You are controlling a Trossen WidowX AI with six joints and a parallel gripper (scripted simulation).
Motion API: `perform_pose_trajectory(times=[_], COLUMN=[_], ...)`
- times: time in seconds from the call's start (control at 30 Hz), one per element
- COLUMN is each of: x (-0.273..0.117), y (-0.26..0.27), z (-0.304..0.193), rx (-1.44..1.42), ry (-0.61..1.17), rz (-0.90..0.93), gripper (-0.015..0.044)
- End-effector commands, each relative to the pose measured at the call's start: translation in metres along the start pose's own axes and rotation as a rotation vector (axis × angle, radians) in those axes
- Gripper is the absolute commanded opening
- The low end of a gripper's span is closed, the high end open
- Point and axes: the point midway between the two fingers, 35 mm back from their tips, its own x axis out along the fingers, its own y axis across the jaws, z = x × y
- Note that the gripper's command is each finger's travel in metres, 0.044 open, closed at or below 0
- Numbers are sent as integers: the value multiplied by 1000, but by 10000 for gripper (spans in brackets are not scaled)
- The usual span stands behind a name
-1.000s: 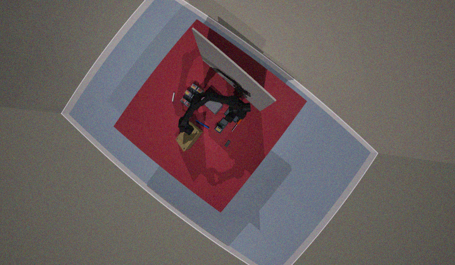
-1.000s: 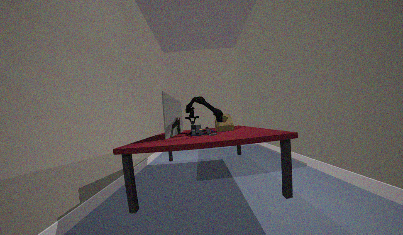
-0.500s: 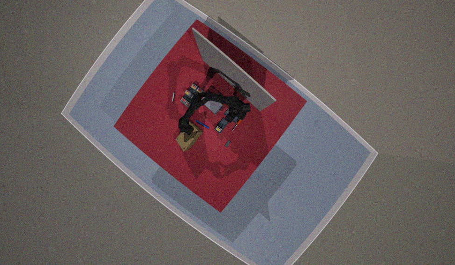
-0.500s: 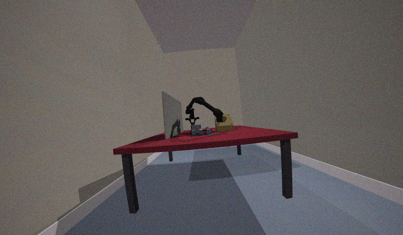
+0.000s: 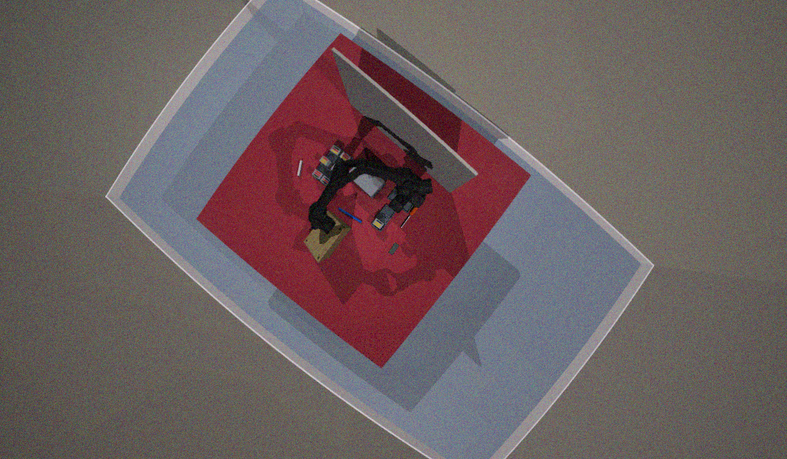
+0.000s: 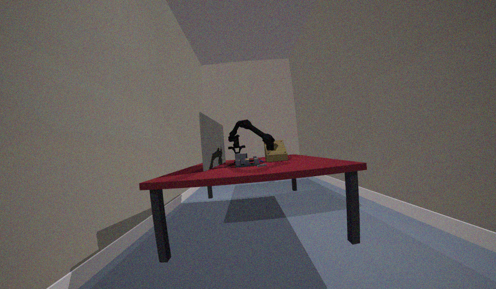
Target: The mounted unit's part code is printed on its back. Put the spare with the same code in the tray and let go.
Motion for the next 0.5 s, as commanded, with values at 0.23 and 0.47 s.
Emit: perform_pose_trajectory(times=[0.23,0.47], x=[11,18], y=[0,-1], z=[0,0], rx=[7,7], ry=[3,4], rz=[8,8], gripper=[0,0])
